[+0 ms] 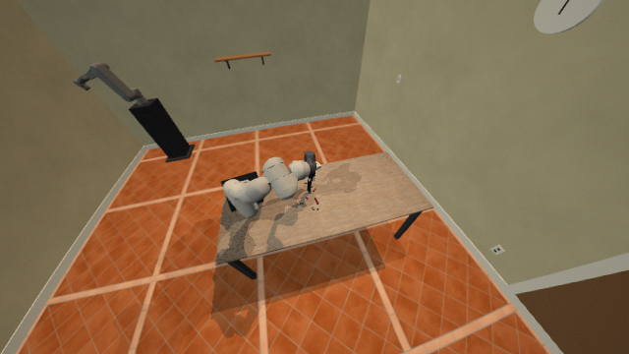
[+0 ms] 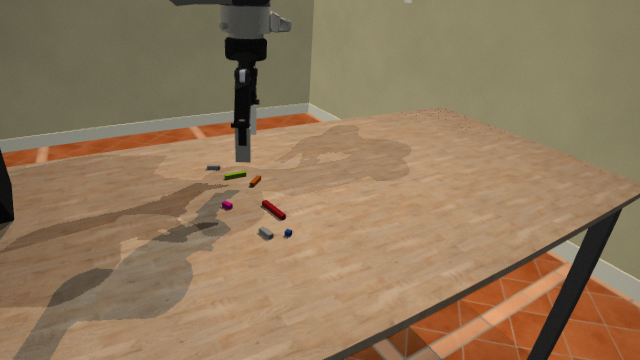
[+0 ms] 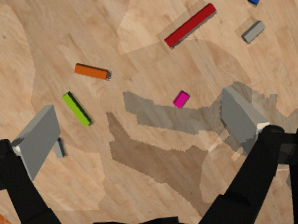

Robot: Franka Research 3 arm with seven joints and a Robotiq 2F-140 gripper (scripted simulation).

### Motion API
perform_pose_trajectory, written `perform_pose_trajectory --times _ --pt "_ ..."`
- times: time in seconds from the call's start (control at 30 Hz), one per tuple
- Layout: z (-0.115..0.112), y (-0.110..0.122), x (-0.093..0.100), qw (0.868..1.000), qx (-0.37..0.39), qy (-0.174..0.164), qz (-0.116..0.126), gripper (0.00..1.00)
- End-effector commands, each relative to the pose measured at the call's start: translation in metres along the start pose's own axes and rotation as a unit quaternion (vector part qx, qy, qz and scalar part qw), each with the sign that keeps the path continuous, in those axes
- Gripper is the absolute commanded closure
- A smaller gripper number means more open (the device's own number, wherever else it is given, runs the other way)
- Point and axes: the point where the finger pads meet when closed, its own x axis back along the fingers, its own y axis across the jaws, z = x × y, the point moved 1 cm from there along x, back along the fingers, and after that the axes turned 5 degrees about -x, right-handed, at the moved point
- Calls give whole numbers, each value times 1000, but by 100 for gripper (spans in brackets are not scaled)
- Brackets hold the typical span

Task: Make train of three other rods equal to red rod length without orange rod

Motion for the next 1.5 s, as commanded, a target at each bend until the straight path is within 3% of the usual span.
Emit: perform_pose_trajectory --times 0.0,0.4,1.47 --pt "-6 -8 0 996 -84 4 1 0" --pt "-28 -33 -1 987 -161 4 1 0" --pt "-28 -33 -1 987 -161 4 1 0"
